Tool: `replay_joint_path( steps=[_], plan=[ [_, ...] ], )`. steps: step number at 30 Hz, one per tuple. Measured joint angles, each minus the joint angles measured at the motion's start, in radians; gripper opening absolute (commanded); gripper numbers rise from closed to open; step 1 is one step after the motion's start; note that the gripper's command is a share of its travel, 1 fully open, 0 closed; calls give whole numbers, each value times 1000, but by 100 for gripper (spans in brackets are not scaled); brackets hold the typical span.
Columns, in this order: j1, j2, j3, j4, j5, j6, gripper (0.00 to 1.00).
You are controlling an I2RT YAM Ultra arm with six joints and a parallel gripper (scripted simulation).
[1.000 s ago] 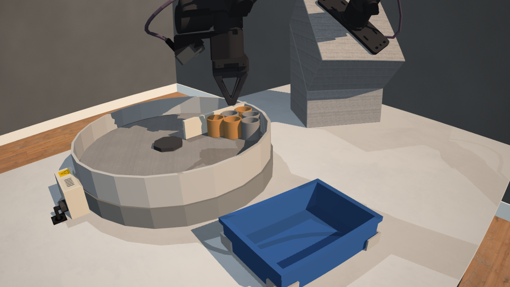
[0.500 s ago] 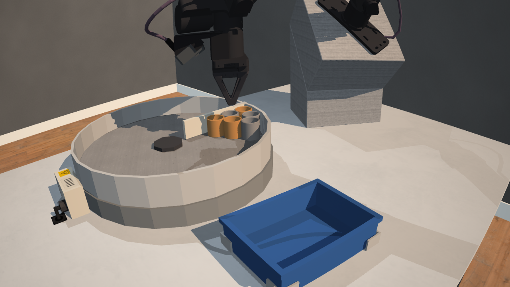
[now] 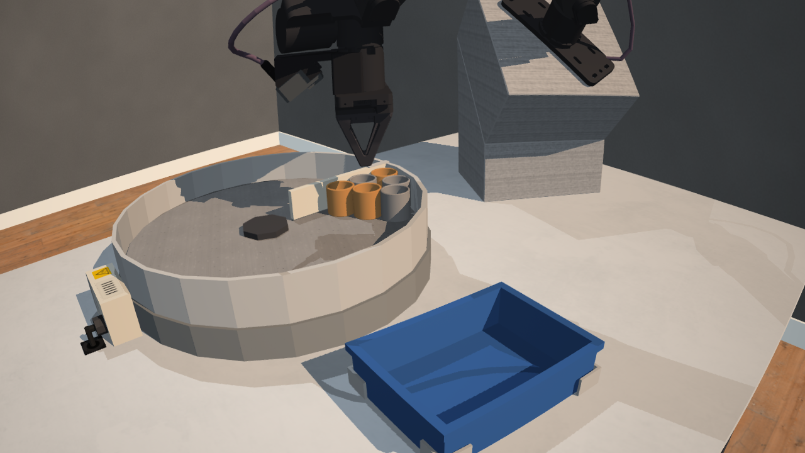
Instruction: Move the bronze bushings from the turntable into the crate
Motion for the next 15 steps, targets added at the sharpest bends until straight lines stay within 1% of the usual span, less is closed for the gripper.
replay_joint_path(
  steps=[15],
  plan=[
    [3,0,-14,5,1,2,15]
  ],
)
